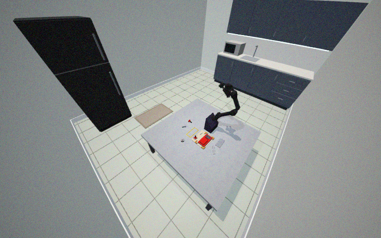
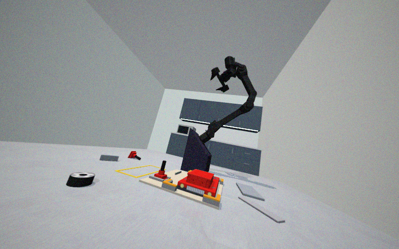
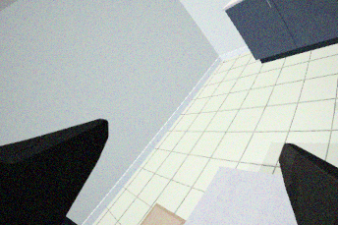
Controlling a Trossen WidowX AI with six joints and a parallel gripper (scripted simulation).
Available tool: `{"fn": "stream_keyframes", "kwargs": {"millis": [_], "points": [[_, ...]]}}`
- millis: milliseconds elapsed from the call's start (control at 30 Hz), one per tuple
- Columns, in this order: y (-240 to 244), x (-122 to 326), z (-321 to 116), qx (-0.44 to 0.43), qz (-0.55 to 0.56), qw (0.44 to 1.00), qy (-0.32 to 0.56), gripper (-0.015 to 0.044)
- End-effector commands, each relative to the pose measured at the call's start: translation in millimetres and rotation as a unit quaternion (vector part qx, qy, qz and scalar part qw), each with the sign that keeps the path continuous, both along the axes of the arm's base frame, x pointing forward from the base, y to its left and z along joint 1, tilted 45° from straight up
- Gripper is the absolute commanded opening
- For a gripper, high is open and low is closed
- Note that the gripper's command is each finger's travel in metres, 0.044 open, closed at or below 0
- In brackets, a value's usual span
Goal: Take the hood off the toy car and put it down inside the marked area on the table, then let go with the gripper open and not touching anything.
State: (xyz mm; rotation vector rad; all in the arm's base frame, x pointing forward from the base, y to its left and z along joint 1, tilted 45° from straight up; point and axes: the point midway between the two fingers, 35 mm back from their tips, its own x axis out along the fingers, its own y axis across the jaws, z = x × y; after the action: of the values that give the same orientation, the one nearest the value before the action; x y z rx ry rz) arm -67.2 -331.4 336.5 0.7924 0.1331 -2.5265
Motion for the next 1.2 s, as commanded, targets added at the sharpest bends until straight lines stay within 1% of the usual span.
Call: {"fn": "stream_keyframes", "kwargs": {"millis": [0, 167, 300, 533, 667, 833, 1000, 1167], "points": [[-13.3, 39.2, -23.5, 0.037, 0.076, 0.996, -0.019, 0.044], [-20.7, 95.7, -52.6, 0.078, 0.173, 0.981, -0.039, 0.044], [-20.5, 139.1, -76.6, 0.12, 0.254, 0.958, -0.058, 0.044], [2.9, 232.5, -127.2, 0.211, 0.423, 0.876, -0.093, 0.044], [29.7, 281.7, -154.0, 0.259, 0.512, 0.812, -0.108, 0.044], [75.3, 335.5, -184.7, 0.314, 0.612, 0.715, -0.123, 0.044], [133.2, 379.2, -211.7, 0.362, 0.698, 0.603, -0.136, 0.044], [201.5, 410.1, -234.5, 0.403, 0.767, 0.477, -0.149, 0.044]]}}
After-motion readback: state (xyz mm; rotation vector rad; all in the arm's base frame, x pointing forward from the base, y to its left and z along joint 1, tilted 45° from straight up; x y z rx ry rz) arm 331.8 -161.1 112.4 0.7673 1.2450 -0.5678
